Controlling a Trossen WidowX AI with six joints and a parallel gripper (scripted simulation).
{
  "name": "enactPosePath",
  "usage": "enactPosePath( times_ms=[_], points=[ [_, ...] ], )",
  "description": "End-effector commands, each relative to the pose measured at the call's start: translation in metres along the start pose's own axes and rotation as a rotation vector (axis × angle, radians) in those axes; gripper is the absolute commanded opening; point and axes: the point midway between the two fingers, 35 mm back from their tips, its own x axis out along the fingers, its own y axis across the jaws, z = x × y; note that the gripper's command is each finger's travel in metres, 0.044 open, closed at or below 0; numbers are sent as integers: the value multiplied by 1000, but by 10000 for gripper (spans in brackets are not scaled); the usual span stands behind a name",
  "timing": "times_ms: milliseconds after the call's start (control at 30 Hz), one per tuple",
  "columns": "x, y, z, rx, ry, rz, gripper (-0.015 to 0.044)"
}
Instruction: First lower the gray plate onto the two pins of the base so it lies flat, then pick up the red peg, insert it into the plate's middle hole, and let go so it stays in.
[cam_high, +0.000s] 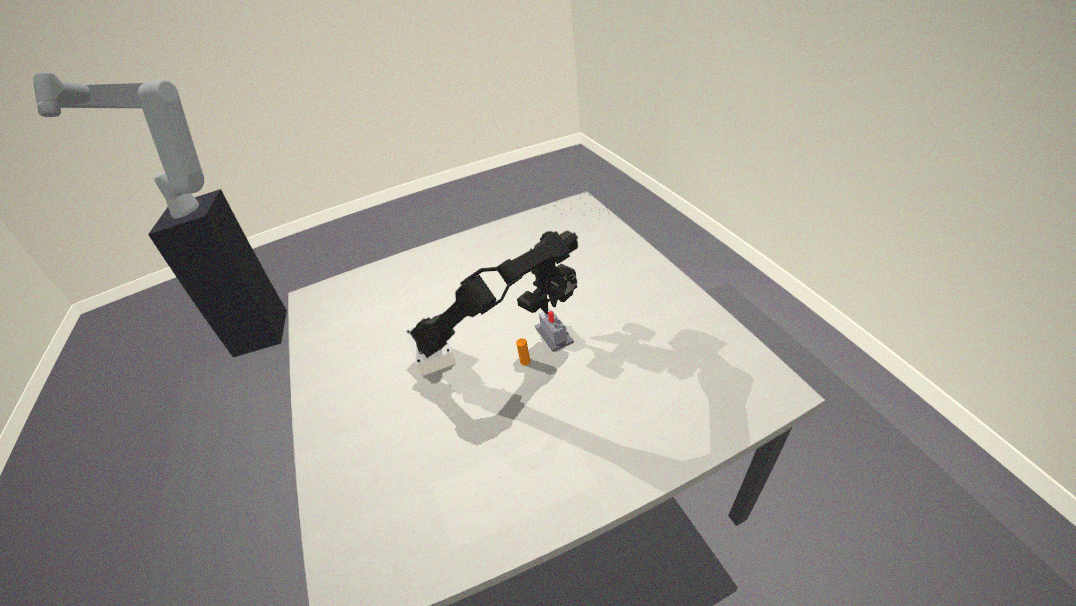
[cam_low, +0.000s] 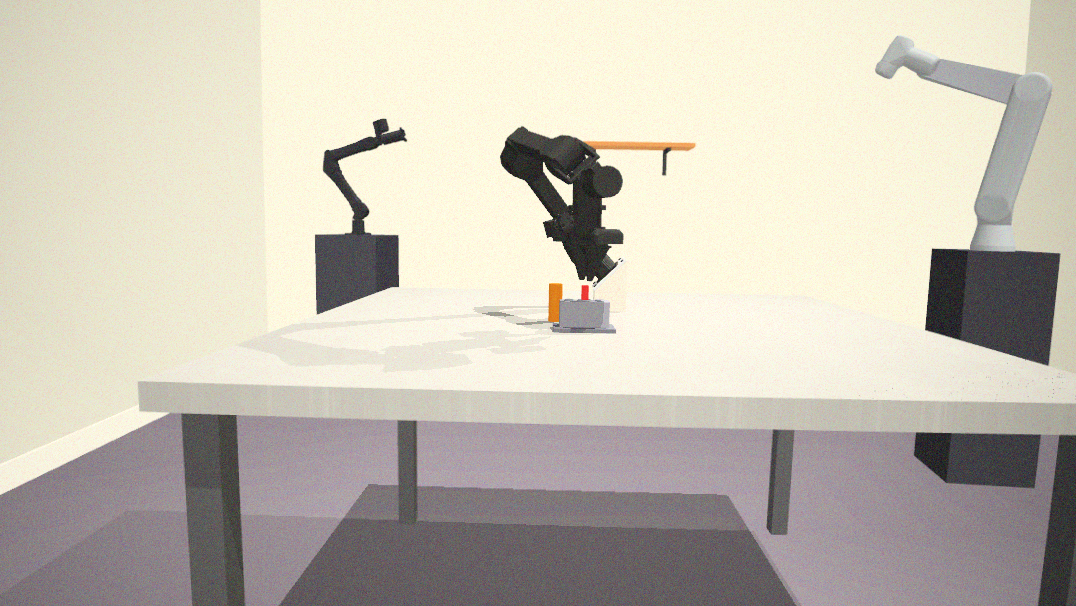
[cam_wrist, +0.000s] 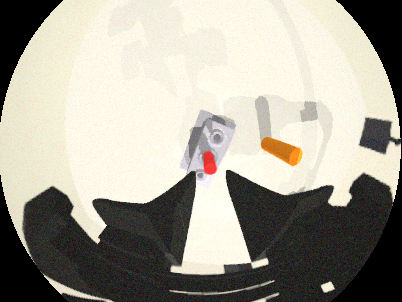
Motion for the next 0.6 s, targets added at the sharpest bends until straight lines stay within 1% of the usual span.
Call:
enactPosePath(
  times_ms=[0, 567],
  points=[
    [-3, 0, 0, -5, -5, 0, 150],
    [-16, 0, -2, -8, -6, 0, 150]
  ],
)
